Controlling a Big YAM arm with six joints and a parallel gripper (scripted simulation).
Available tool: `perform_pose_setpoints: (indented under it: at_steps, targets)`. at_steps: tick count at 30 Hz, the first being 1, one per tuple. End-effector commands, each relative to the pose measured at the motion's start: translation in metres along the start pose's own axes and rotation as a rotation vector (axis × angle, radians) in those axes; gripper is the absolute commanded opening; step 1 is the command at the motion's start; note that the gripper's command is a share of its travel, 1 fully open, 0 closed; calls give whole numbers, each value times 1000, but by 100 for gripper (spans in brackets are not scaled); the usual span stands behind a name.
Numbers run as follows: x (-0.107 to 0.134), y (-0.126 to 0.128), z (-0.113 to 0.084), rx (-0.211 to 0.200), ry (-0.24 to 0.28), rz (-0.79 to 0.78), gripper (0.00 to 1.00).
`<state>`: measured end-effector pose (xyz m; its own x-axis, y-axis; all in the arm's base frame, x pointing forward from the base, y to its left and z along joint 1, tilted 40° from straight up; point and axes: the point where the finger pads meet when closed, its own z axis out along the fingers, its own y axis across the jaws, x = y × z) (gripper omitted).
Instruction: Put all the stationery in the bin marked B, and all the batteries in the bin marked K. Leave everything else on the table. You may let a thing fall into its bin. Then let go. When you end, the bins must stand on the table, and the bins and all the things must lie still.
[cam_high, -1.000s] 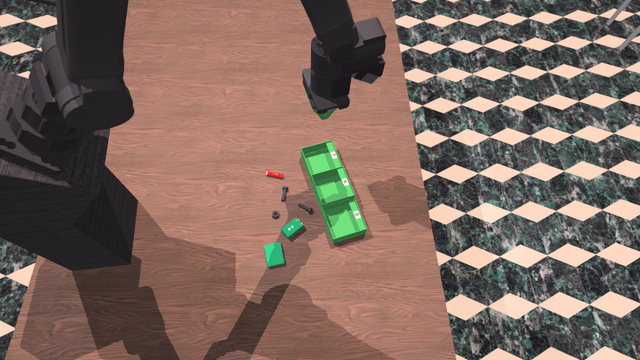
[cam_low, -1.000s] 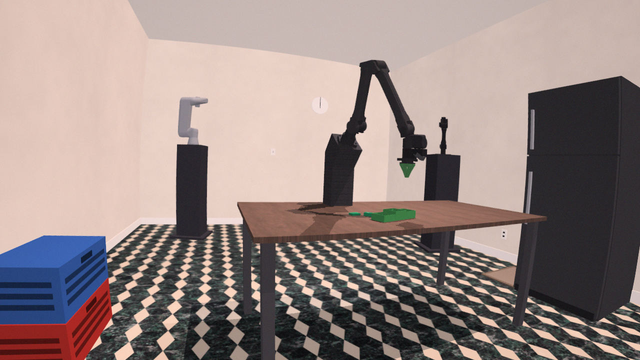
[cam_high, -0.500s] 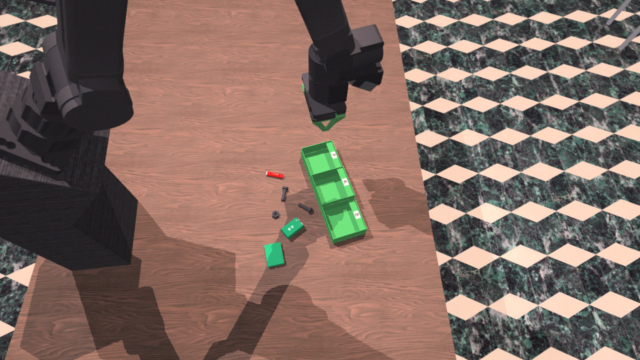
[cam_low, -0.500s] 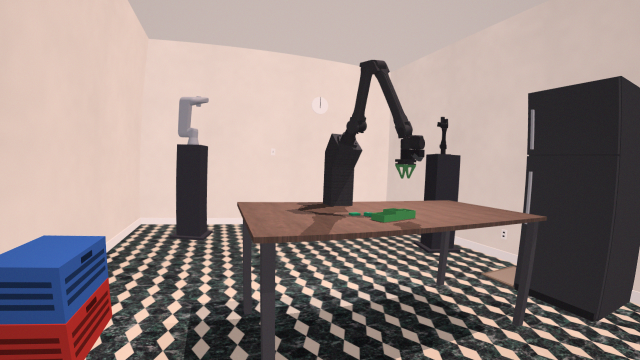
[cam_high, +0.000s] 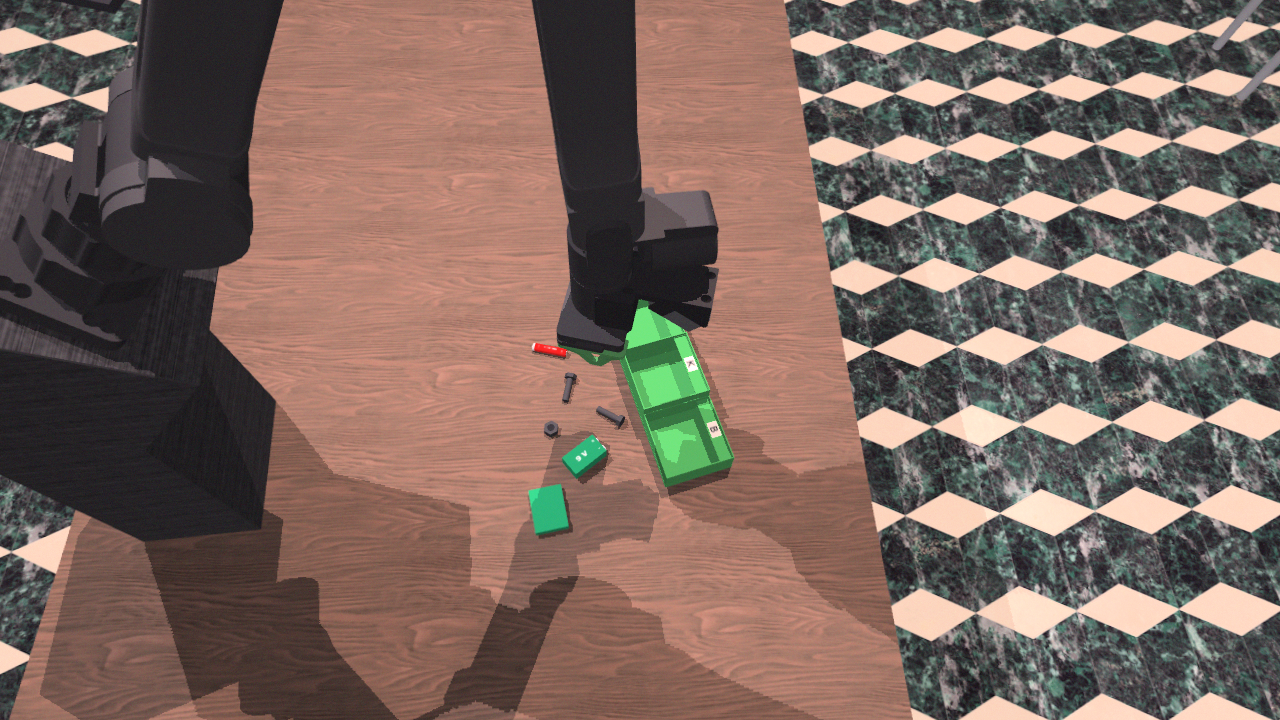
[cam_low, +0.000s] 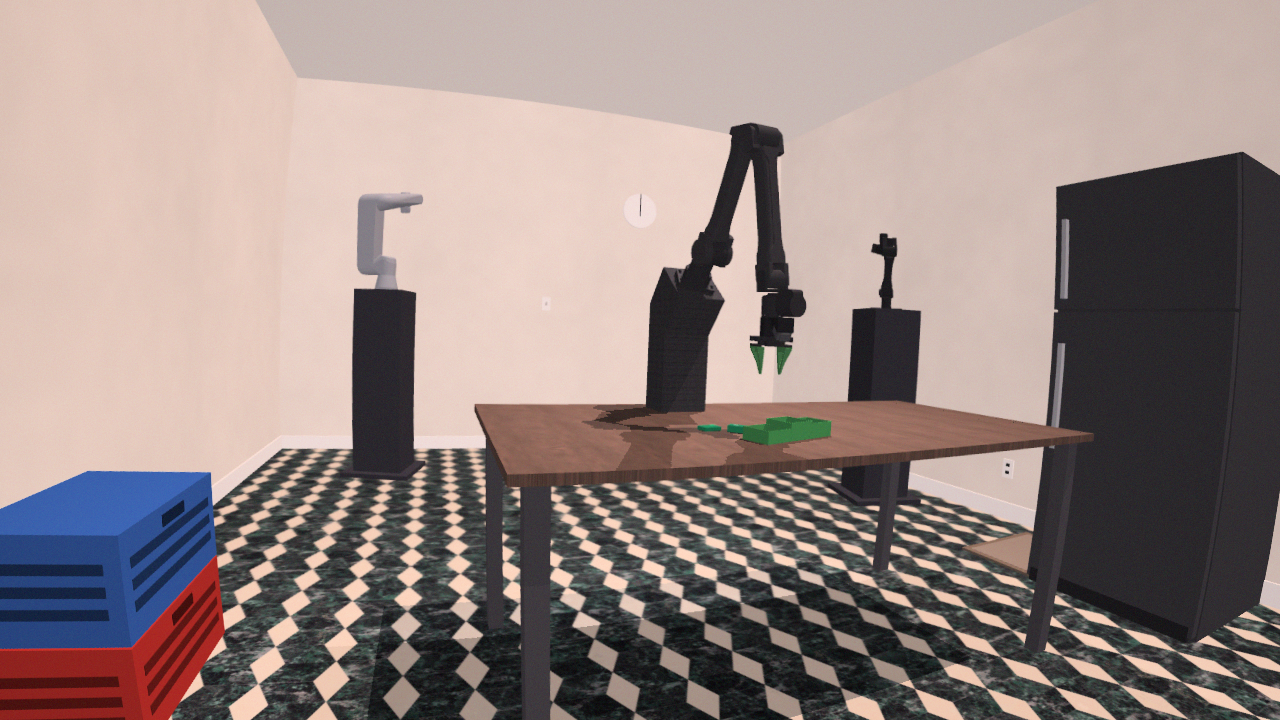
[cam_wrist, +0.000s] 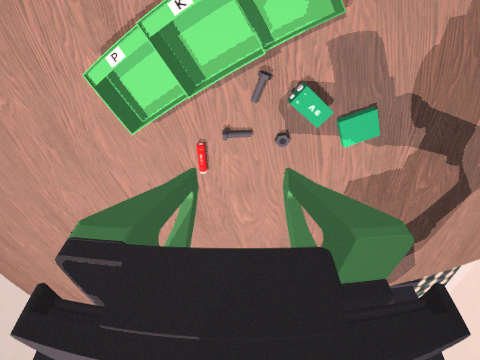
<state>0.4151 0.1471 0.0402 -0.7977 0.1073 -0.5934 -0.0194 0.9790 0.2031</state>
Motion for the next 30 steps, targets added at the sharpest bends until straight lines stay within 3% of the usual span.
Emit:
perform_pose_setpoints:
  at_steps: [1,4,7,13,15,19,21,22,23,30]
  targets:
    - [2,-26,16,5,-12,157,53]
    - [4,-33,20,5,-11,189,53]
    - [12,-56,31,15,-3,330,53]
    - [26,-101,52,-10,-8,504,53]
    - [17,-114,61,-17,-15,570,53]
    - [24,-144,76,-13,-6,708,53]
    - [24,-144,76,-13,-6,708,53]
    - [44,-141,78,3,6,796,53]
    - [34,-159,82,8,-3,826,53]
    - [16,-145,78,-5,-18,1014,53]
